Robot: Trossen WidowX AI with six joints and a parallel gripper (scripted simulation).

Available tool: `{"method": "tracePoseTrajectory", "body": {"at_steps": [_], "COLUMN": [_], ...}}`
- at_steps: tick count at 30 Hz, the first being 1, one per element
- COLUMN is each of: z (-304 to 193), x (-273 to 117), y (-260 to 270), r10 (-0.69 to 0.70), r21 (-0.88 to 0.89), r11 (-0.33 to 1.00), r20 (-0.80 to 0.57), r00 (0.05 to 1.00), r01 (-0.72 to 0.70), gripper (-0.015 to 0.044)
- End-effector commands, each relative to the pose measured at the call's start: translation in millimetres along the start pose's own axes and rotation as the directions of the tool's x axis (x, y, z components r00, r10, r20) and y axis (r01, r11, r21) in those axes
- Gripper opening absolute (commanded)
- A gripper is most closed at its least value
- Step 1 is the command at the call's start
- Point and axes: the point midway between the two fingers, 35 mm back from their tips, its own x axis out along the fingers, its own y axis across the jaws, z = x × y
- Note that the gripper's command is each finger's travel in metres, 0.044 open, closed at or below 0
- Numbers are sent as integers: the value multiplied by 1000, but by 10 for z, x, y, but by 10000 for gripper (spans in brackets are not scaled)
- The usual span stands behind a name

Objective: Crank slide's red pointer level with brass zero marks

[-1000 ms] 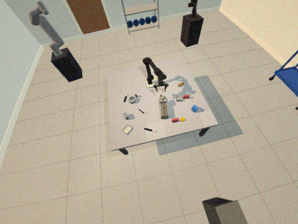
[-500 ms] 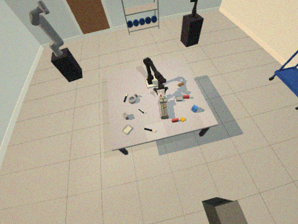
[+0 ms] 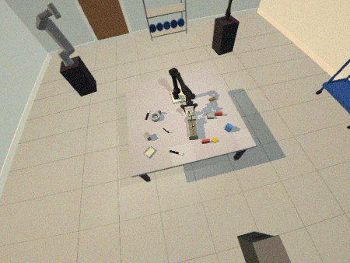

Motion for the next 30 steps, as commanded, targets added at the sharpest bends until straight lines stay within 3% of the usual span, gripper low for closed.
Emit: {"method": "tracePoseTrajectory", "body": {"at_steps": [1, 26, 30], "z": [-85, -362, -362], "x": [63, 303, 303], "y": [-21, -38, -38], "r10": [-10, -10, -10], "r21": [-2, -2, -2], "r11": [1000, 1000, 1000], "r20": [-10, -10, -10], "r00": [1000, 1000, 1000], "r01": [10, 10, 10], "gripper": [440, 440, 335]}}
